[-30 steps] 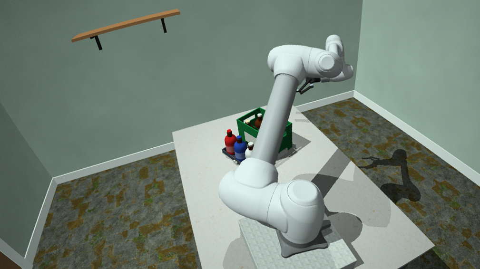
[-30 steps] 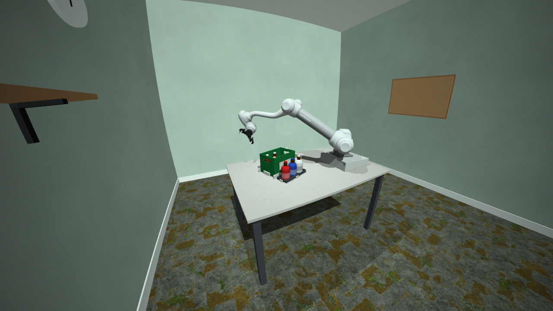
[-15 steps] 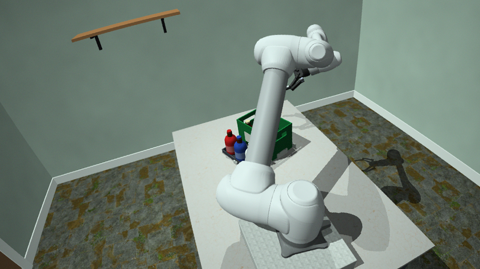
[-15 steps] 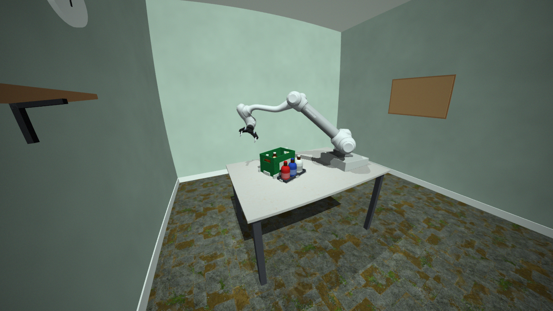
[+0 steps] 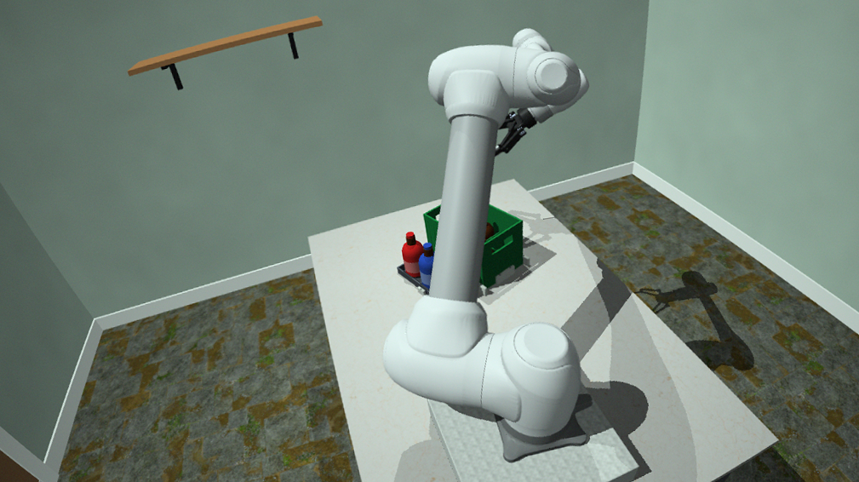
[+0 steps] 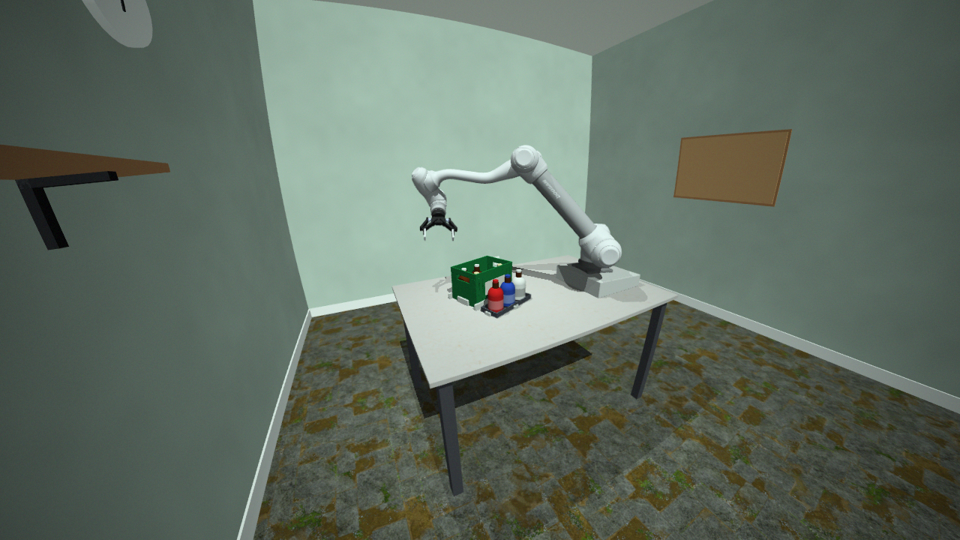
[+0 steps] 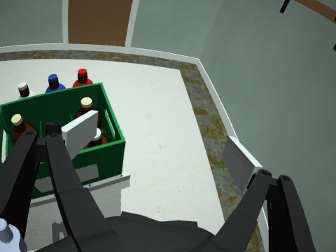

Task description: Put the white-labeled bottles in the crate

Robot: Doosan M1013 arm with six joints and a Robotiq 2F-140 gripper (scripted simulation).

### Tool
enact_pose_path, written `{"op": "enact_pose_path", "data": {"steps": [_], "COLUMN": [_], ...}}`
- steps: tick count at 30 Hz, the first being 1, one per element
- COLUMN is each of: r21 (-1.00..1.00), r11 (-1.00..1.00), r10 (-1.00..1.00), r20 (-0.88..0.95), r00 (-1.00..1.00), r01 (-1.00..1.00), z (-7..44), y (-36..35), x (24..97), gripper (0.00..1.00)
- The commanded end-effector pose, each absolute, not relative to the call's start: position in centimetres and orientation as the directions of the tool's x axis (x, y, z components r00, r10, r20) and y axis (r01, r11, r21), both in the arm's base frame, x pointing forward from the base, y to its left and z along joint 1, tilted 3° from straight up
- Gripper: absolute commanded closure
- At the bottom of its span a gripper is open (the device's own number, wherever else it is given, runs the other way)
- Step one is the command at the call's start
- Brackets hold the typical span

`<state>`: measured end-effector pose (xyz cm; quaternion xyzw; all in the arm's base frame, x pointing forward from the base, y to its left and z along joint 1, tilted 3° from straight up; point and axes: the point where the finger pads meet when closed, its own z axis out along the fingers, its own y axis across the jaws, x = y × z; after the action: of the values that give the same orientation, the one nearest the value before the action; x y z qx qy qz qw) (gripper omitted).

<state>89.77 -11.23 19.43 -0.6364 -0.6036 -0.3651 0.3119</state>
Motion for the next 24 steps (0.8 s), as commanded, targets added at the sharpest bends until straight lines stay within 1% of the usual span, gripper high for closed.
{"op": "enact_pose_path", "data": {"steps": [1,3,4,6,7,11,12,15,16,19,20,23,24], "r21": [-0.078,-0.078,-0.148,-0.148,-0.213,-0.213,-0.27,-0.27,-0.318,-0.318,-0.357,-0.357,-0.384], "r11": [-0.12,-0.12,-0.158,-0.158,-0.202,-0.202,-0.253,-0.253,-0.311,-0.311,-0.372,-0.372,-0.438], "r10": [0.586,0.586,0.613,0.613,0.637,0.637,0.656,0.656,0.669,0.669,0.675,0.675,0.672], "r20": [0.799,0.799,0.76,0.76,0.713,0.713,0.658,0.658,0.596,0.596,0.53,0.53,0.461], "r00": [0.134,0.134,0.214,0.214,0.293,0.293,0.37,0.37,0.444,0.444,0.514,0.514,0.579], "r01": [0.99,0.99,0.976,0.976,0.956,0.956,0.929,0.929,0.896,0.896,0.857,0.857,0.813], "z": [20.2,20.2,20.6,20.6,21.1,21.1,21.6,21.6,22.2,22.2,22.7,22.7,23.3], "y": [-9.3,-9.3,-8.1,-8.1,-7.0,-7.0,-6.0,-6.0,-5.0,-5.0,-4.2,-4.2,-3.4], "x": [88.2,88.2,87.1,87.1,85.9,85.9,84.7,84.7,83.5,83.5,82.2,82.2,80.9], "gripper": [0.0,0.0,0.0,0.0,0.0,0.0,0.0,0.0,0.0,0.0,0.0,0.0,0.0]}}
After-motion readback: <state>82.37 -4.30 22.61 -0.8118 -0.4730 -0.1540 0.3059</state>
